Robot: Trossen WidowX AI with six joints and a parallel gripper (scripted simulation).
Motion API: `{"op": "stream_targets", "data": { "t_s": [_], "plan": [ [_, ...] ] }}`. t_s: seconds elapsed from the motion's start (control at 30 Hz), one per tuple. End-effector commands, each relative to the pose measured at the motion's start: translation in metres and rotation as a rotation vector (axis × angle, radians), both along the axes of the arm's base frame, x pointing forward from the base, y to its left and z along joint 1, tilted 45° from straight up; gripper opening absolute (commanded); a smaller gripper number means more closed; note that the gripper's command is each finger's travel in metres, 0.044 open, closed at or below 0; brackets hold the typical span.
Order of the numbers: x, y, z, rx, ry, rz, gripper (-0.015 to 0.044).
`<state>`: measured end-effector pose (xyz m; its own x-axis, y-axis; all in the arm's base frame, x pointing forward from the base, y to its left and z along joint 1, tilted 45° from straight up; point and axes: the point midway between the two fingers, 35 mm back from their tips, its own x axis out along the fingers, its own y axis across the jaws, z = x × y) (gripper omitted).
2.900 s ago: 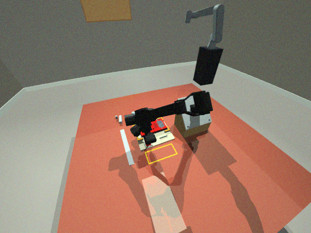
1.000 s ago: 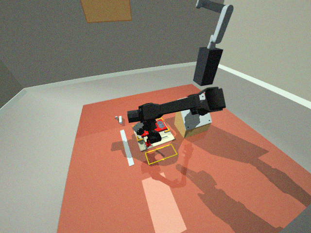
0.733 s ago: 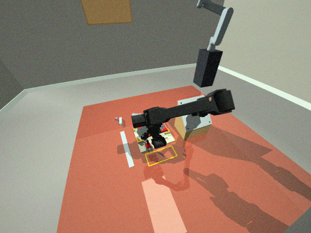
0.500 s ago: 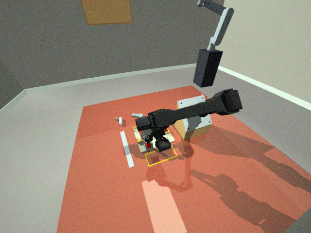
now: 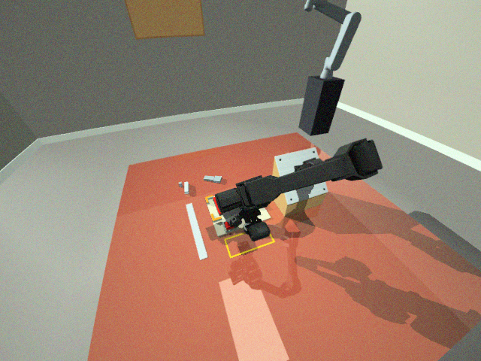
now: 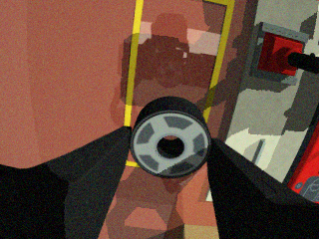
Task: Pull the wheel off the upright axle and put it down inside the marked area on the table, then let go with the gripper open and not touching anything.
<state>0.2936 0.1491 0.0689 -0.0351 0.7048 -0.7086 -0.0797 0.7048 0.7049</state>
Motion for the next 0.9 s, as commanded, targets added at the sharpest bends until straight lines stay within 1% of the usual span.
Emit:
{"op": "stream_targets", "data": {
  "t_s": [0.0,0.43,0.63,0.87],
  "plan": [
    [-0.001,0.006,-0.009,0.000,0.012,-0.002,0.0000],
    [-0.005,0.055,-0.057,0.004,0.013,-0.002,0.0000],
    [-0.006,0.061,-0.062,0.005,0.014,-0.003,0.0000],
    [-0.006,0.060,-0.057,0.012,0.008,0.004,0.0184]
  ]
}}
